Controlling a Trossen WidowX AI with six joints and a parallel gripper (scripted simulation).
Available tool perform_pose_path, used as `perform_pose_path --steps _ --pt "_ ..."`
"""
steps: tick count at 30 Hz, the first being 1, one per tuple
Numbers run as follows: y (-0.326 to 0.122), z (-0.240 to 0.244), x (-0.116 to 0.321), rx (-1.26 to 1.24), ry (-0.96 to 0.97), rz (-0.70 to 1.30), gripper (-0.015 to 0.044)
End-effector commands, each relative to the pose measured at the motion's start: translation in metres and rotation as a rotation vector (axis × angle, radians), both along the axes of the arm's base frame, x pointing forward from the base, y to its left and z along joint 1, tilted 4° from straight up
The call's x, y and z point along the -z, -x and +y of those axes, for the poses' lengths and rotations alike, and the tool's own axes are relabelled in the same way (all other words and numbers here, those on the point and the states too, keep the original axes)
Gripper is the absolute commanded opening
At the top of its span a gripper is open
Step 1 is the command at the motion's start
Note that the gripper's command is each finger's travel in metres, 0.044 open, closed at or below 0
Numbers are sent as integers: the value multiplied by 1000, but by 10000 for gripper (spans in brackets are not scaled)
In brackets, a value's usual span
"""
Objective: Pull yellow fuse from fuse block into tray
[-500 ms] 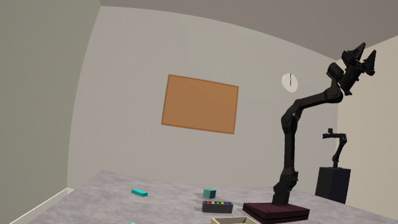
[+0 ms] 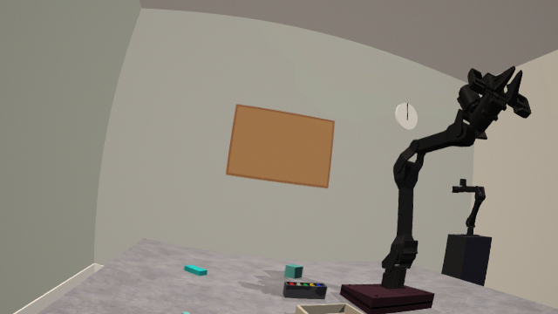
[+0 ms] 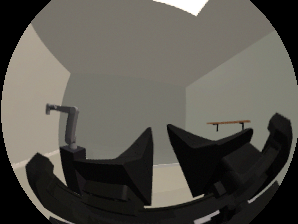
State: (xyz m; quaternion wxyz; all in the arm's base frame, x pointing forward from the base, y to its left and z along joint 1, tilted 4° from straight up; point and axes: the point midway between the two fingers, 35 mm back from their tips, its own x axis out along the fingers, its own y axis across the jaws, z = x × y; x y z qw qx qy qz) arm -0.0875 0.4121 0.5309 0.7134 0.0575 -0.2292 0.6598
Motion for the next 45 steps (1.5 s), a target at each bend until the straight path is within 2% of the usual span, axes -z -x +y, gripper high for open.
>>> perform_pose_path --steps 1,9,13,16,21,28,34,39,45 --pt "-38 13 22 114 85 -91 72" --pt "-148 31 94 373 372 -247 72" --pt "-202 22 124 484 504 -278 72" --pt "-226 16 142 529 581 -301 72" --pt "-291 -12 196 623 829 -366 72" --pt "-365 -80 271 684 1193 -389 72" --pt "-404 -159 330 658 1497 -338 72" --pt "-415 -233 375 576 1729 -240 72" --pt "-399 -319 419 408 1939 -62 72"
